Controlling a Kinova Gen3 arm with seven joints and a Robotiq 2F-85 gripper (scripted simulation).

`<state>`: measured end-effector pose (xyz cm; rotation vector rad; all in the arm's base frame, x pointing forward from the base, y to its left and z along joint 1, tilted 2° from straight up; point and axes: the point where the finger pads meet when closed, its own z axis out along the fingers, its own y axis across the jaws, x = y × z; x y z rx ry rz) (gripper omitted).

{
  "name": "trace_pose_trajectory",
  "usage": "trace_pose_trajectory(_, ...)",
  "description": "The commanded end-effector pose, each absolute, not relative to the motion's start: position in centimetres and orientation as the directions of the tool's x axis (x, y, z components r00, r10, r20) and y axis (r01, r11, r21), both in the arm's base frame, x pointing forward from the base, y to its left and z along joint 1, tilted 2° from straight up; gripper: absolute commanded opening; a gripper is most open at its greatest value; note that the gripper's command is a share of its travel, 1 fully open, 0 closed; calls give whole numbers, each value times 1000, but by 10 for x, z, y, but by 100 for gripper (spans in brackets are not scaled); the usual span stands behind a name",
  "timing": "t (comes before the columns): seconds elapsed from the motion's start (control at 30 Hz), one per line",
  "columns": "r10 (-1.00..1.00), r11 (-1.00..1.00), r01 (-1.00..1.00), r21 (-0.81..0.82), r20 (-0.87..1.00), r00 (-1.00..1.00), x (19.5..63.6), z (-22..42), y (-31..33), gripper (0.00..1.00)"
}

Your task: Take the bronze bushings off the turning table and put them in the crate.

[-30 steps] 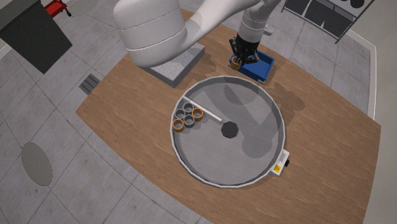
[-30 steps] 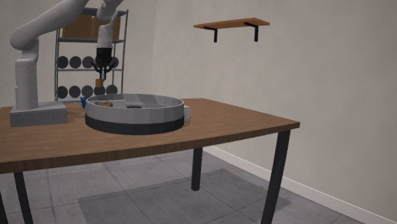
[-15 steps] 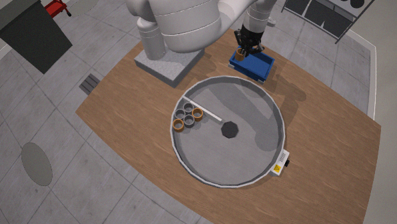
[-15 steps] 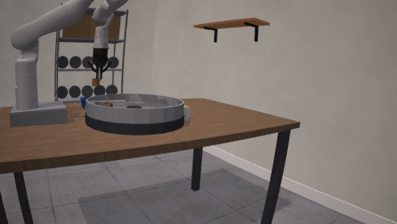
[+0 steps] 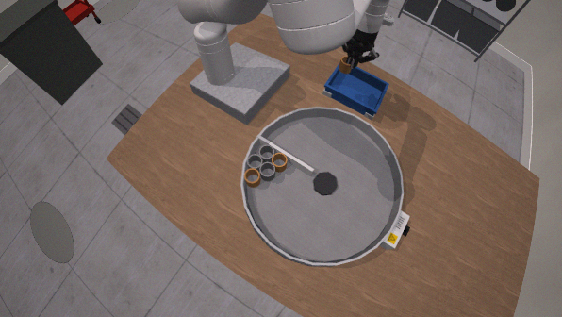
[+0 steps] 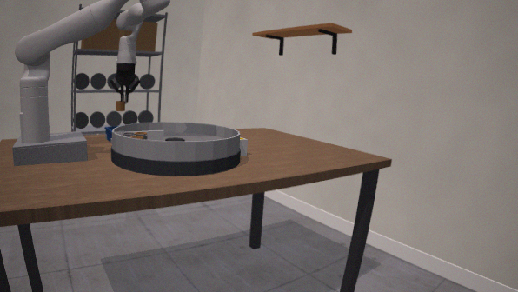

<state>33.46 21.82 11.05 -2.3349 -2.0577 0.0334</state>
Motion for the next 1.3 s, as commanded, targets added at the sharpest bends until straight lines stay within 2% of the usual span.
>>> trace_pose_trajectory(0.0,991,-134,990,-36,3,134,334,111,221,0)
trace_pose_trajectory(0.6,987,-158,987,-36,14,158,334,117,236,0)
trace_pose_trajectory(0.77,988,-151,988,-35,13,151,334,91,235,0)
trace_pose_trajectory(1.27,989,-146,989,-35,11,147,333,78,234,0)
